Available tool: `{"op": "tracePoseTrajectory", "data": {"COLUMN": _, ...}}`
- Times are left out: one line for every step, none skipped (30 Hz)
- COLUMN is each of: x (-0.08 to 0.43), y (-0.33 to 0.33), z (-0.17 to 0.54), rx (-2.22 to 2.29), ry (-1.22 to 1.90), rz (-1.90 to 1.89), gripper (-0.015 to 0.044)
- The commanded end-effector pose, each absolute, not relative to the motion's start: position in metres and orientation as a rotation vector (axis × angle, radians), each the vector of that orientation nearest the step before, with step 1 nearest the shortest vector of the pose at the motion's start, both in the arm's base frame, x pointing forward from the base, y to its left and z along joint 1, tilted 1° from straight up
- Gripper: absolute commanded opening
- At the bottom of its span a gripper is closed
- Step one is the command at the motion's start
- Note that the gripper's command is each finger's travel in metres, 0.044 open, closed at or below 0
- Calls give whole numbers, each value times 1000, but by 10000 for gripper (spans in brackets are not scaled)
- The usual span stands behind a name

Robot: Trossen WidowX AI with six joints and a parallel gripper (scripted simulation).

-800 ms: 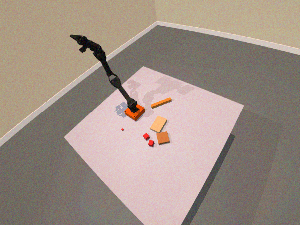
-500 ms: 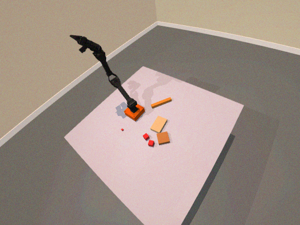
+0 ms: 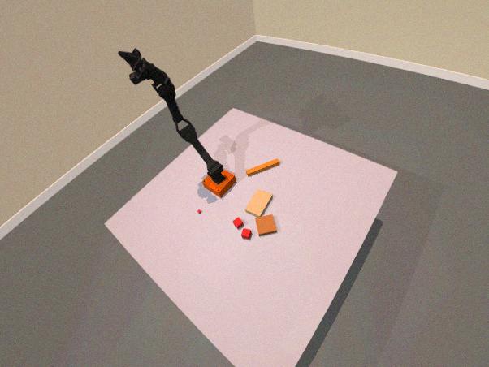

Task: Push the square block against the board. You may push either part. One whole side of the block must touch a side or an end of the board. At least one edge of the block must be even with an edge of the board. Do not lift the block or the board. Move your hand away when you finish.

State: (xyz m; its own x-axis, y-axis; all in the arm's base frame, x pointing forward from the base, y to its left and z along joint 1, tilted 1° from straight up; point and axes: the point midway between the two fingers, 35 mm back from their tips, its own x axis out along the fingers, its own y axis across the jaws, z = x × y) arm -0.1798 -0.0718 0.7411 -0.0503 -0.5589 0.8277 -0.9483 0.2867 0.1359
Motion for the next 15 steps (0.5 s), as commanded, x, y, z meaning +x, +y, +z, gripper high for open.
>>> {"op": "tracePoseTrajectory", "data": {"x": -148, "y": -71, "z": 746, "rx": 1369, "ry": -1630, "rz": 540, "gripper": 0}}
{"op": "tracePoseTrajectory", "data": {"x": -143, "y": -71, "z": 746, "rx": 1373, "ry": -1606, "rz": 540, "gripper": 0}}
{"op": "tracePoseTrajectory", "data": {"x": -135, "y": -71, "z": 747, "rx": 1373, "ry": -1579, "rz": 530, "gripper": 0}}
{"op": "tracePoseTrajectory", "data": {"x": -125, "y": -70, "z": 748, "rx": 1371, "ry": -1550, "rz": 515, "gripper": 0}}
{"op": "tracePoseTrajectory", "data": {"x": -114, "y": -71, "z": 749, "rx": 1364, "ry": -1526, "rz": 489, "gripper": 0}}
{"op": "tracePoseTrajectory", "data": {"x": -102, "y": -71, "z": 750, "rx": 1356, "ry": -1502, "rz": 465, "gripper": 0}}
{"op": "tracePoseTrajectory", "data": {"x": -91, "y": -71, "z": 751, "rx": 1348, "ry": -1478, "rz": 441, "gripper": 0}}
{"op": "tracePoseTrajectory", "data": {"x": -79, "y": -71, "z": 751, "rx": 1339, "ry": -1453, "rz": 417, "gripper": 0}}
{"op": "tracePoseTrajectory", "data": {"x": -68, "y": -71, "z": 751, "rx": 1329, "ry": -1430, "rz": 393, "gripper": 0}}
{"op": "tracePoseTrajectory", "data": {"x": -57, "y": -70, "z": 751, "rx": 1319, "ry": -1407, "rz": 370, "gripper": 0}}
{"op": "tracePoseTrajectory", "data": {"x": -46, "y": -70, "z": 751, "rx": 1309, "ry": -1383, "rz": 347, "gripper": 0}}
{"op": "tracePoseTrajectory", "data": {"x": -35, "y": -70, "z": 751, "rx": 1298, "ry": -1359, "rz": 325, "gripper": 0}}
{"op": "tracePoseTrajectory", "data": {"x": -24, "y": -70, "z": 750, "rx": 1287, "ry": -1335, "rz": 303, "gripper": 0}}
{"op": "tracePoseTrajectory", "data": {"x": -14, "y": -70, "z": 749, "rx": 1276, "ry": -1311, "rz": 281, "gripper": 0}}
{"op": "tracePoseTrajectory", "data": {"x": -3, "y": -69, "z": 748, "rx": 1265, "ry": -1287, "rz": 260, "gripper": 0}}
